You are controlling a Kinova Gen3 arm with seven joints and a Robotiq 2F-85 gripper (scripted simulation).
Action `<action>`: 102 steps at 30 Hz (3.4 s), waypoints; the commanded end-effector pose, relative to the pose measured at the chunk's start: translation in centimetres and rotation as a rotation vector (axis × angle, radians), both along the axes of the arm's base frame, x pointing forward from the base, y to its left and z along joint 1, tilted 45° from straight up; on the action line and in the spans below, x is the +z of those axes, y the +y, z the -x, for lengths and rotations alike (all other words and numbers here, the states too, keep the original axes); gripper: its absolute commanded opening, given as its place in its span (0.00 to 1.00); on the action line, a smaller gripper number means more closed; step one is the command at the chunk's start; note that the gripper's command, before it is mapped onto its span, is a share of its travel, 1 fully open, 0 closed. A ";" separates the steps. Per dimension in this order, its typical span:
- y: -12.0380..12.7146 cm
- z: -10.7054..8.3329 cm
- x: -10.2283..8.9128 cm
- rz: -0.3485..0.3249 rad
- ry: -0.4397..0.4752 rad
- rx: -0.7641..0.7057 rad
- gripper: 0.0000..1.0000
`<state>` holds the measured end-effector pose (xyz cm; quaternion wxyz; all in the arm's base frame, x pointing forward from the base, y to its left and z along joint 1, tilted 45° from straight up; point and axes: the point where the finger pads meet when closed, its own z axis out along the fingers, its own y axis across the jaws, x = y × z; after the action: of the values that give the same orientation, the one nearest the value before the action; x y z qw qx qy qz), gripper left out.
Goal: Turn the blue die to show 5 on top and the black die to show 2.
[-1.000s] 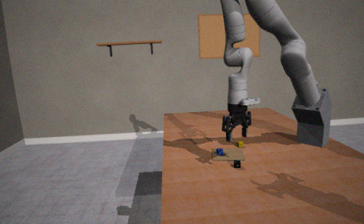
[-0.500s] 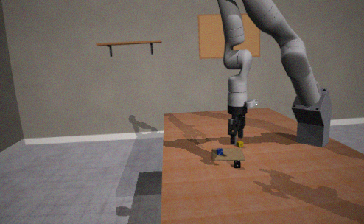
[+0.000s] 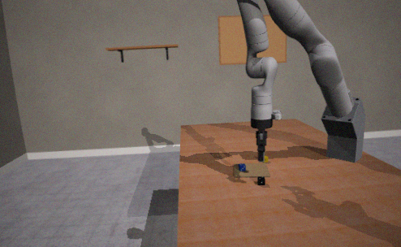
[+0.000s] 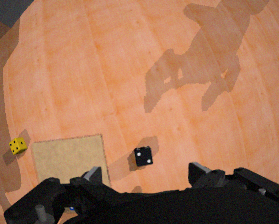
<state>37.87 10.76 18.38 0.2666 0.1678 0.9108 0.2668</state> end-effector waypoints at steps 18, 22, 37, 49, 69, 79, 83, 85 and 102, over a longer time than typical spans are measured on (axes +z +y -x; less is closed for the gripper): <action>0.3 -0.3 -0.1 0.070 -0.054 0.093 1.00; 0.3 -0.3 -0.1 0.071 -0.054 0.094 1.00; 0.3 -0.3 -0.1 0.071 -0.054 0.094 0.41; 0.3 -0.3 -0.1 0.071 -0.054 0.094 0.41; 0.4 -0.4 -0.2 0.071 -0.054 0.094 0.41; 0.7 -0.8 -0.7 0.071 -0.055 0.093 0.41; 0.8 -1.0 -0.9 0.071 -0.055 0.093 0.41; 0.8 -1.0 -1.0 0.071 -0.055 0.093 0.41; 1.8 -2.4 -2.8 0.071 -0.055 0.093 0.41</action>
<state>40.01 12.11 15.82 0.2843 0.1114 0.9194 0.2480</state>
